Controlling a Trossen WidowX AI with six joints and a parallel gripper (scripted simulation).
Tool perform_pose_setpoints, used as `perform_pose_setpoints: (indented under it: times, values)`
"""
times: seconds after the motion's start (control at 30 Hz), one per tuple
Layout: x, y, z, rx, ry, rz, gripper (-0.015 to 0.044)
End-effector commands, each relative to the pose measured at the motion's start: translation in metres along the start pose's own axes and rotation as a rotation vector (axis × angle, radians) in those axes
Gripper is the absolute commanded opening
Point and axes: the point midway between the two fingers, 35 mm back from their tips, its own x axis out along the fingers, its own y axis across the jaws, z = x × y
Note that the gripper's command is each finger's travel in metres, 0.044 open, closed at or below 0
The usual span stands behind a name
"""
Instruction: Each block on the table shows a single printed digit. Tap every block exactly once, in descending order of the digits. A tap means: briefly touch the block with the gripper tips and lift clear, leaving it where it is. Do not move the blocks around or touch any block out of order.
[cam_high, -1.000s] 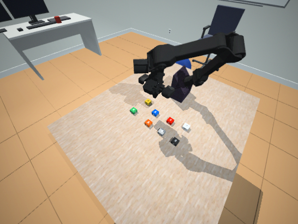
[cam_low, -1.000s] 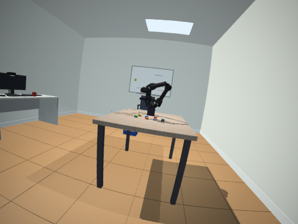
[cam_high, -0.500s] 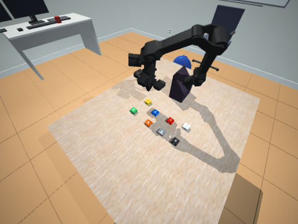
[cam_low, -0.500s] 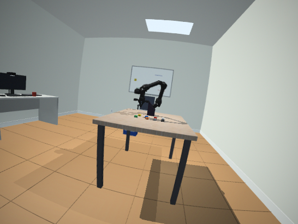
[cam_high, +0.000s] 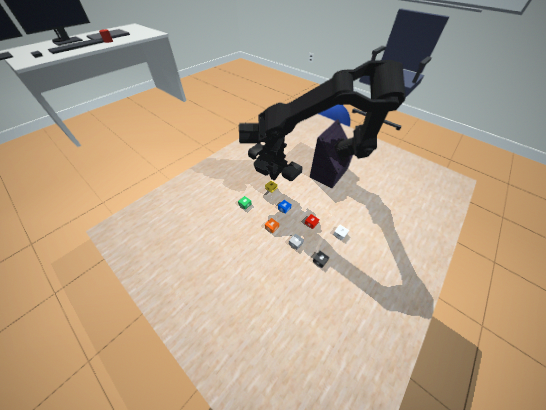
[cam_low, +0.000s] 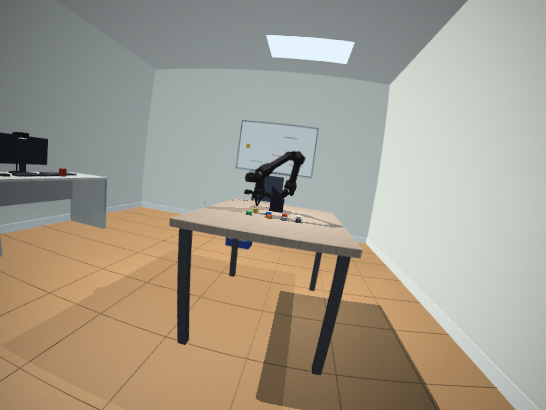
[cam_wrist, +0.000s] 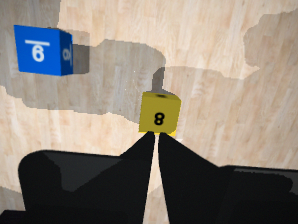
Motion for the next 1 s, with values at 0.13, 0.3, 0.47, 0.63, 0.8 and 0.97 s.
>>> perform_pose_setpoints:
  times: [0.13, 0.3, 0.47, 0.63, 0.8, 0.97]
  values:
    - [0.012, 0.001, 0.0, 0.006, -0.002, 0.007, 0.002]
    - [0.02, 0.001, -0.001, 0.006, -0.002, 0.007, 0.002]
    - [0.026, 0.002, -0.001, 0.006, -0.002, 0.008, 0.002]
    - [0.01, 0.001, -0.001, 0.005, 0.001, 0.004, 0.002]
    - [-0.008, 0.001, 0.0, 0.007, -0.002, 0.006, 0.002]
    - [-0.083, -0.001, -0.001, 0.008, -0.001, 0.002, 0.002]
